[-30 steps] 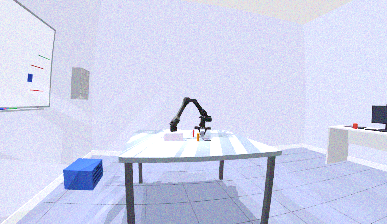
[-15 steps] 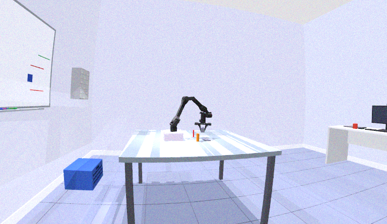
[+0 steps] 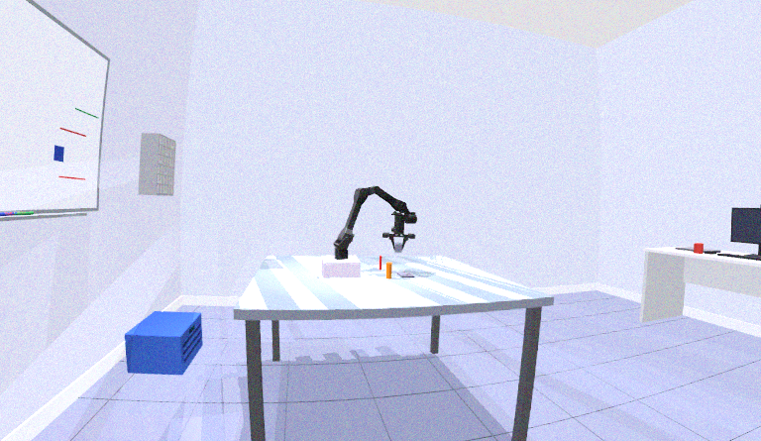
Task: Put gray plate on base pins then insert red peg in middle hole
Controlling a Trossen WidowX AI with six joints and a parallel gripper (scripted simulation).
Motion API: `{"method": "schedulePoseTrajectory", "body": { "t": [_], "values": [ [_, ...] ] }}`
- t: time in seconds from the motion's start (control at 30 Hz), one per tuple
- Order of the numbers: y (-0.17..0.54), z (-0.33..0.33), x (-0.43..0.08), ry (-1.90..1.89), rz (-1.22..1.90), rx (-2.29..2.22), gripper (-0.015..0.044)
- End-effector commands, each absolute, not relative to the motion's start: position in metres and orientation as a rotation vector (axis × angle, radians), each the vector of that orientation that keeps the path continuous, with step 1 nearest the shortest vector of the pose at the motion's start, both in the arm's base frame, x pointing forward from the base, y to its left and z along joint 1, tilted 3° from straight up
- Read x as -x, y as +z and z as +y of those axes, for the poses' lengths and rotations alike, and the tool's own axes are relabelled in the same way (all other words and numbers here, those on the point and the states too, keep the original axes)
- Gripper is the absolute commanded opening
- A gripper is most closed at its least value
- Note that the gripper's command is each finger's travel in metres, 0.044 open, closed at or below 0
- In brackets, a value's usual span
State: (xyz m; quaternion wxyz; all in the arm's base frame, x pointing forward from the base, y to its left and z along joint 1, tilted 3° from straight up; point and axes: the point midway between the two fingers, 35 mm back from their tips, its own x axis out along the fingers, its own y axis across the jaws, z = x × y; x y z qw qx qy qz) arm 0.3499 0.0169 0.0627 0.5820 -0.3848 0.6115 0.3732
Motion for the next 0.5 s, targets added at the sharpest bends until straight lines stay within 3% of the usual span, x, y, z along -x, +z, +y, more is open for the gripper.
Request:
{"method": "schedulePoseTrajectory", "body": {
  "t": [0.0, 0.47],
  "values": [
    [0.082, 0.017, -0.35, 0.866, 1.411, 0.905, 0.0],
    [0.077, -0.002, -0.351, 0.889, 1.401, 0.929, 0.0]
  ]
}}
